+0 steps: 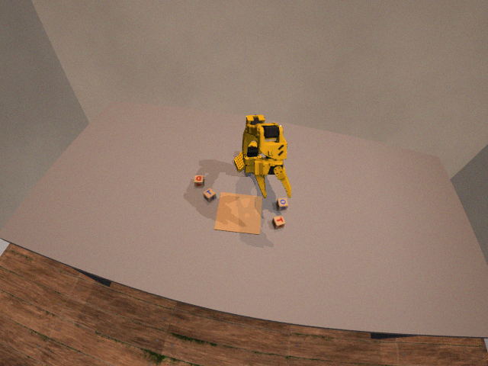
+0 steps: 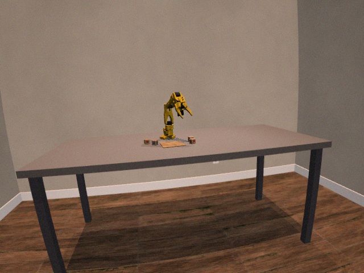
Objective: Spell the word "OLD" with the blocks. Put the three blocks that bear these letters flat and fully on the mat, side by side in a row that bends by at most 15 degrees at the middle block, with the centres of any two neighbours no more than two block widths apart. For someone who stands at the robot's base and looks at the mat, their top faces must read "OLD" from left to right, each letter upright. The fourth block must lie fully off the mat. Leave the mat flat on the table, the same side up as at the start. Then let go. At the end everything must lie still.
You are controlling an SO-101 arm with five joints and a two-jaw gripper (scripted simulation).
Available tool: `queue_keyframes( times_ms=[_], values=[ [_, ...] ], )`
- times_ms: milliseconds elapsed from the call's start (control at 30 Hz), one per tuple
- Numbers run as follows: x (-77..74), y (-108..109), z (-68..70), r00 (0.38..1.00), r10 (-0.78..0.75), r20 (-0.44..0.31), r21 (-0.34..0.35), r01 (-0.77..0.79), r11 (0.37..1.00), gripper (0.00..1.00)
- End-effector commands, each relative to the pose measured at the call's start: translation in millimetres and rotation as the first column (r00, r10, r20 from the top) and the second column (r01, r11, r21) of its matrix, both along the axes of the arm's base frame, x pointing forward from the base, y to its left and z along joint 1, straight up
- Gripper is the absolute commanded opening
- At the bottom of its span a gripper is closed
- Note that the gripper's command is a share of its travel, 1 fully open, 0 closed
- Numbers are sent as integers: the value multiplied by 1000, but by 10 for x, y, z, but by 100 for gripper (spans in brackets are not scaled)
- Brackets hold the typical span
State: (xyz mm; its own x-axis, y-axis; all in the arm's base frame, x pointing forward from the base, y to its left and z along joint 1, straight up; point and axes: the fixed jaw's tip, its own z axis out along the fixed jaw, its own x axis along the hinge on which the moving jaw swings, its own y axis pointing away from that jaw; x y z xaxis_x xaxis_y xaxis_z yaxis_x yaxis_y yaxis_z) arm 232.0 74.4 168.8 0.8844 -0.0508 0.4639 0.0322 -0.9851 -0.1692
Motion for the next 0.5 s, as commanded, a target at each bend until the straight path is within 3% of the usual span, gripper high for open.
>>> queue_keyframes(
  times_ms=[0,467],
  values=[
    [-12,98,134,990,122,76,-27,-120,992,35],
    [-37,270,139,936,338,94,-122,-327,937,35]
  ],
)
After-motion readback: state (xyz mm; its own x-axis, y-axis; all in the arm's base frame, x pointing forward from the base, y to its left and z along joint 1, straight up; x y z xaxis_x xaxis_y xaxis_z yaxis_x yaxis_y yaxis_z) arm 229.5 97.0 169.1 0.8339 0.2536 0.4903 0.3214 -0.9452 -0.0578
